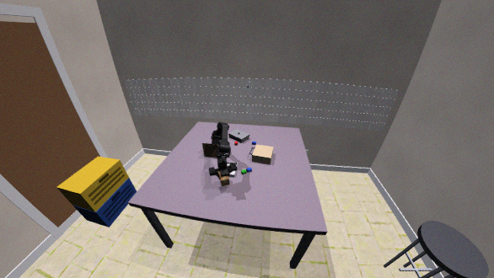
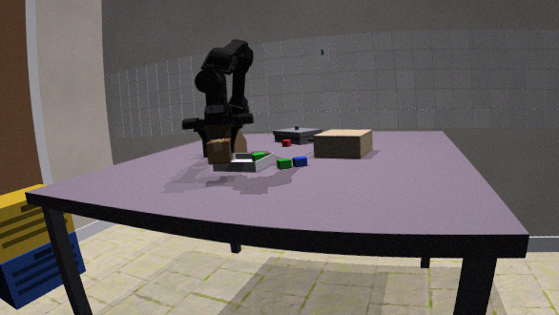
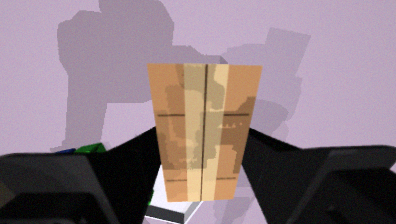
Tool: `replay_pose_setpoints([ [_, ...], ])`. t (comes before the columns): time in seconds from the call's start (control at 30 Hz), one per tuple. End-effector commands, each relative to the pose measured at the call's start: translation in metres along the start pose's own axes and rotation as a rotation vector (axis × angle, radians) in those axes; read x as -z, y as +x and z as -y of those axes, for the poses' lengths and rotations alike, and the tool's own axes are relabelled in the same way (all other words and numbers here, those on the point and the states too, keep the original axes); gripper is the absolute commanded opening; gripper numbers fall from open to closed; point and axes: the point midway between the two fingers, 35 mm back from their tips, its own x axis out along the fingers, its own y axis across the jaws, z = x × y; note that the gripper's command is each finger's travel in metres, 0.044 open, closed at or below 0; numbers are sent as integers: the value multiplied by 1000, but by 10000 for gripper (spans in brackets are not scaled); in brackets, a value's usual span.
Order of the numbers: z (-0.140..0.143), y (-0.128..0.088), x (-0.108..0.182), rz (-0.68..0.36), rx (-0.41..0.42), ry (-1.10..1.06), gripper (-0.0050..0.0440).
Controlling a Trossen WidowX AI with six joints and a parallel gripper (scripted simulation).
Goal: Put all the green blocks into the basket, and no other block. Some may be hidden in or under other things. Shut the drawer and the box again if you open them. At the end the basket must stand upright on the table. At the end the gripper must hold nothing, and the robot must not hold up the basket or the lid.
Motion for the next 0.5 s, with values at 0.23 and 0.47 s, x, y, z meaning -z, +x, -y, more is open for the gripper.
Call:
replay_pose_setpoints([
  [0.23,4,37,9,-54,-6,17,0],
  [0.47,4,37,9,-54,-6,17,0],
])
